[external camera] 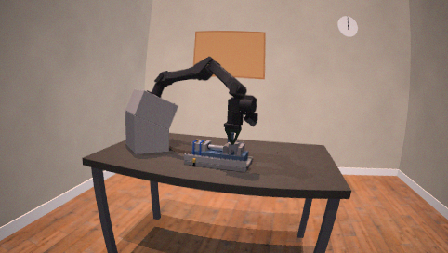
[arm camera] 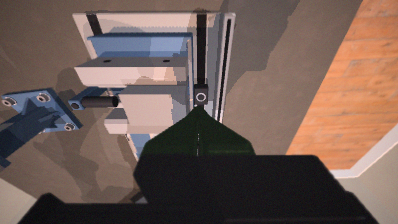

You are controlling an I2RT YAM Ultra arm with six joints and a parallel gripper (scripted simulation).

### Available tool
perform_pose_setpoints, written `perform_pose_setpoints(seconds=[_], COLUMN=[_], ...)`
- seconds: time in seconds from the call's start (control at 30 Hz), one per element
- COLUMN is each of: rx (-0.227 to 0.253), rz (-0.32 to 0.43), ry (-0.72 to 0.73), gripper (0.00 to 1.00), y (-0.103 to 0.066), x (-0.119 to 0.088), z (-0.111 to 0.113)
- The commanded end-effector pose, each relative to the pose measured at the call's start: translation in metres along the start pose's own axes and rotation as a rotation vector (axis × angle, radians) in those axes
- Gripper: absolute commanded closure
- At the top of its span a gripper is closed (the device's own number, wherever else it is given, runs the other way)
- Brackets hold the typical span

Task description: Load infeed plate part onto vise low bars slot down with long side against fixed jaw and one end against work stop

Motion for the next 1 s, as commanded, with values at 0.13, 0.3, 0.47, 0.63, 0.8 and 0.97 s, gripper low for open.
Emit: perform_pose_setpoints(seconds=[0.13,0.3,0.47,0.63,0.8,0.97], rx=[-0.012,-0.012,-0.012,-0.012,-0.012,-0.012], rz=[-0.020,-0.022,-0.021,-0.021,-0.021,-0.021], ry=[0.005,0.005,0.005,0.005,0.005,0.005], gripper=[1.00,1.00,1.00,1.00,1.00,1.00], y=[-0.0107,-0.0120,-0.0120,-0.0120,-0.0120,-0.0120], x=[0.0005,0.0014,0.0012,0.0012,0.0012,0.0012], z=[-0.0071,-0.0068,-0.0067,-0.0067,-0.0067,-0.0067])
Point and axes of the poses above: the point where the finger pads meet when closed, its own y axis out along the fingers, its own z axis across the jaws, x = y × z, the point moved 6 cm from there along -y, back along the fingers, and after that the axes turned 2 degrees about y, right-handed, at the moved point
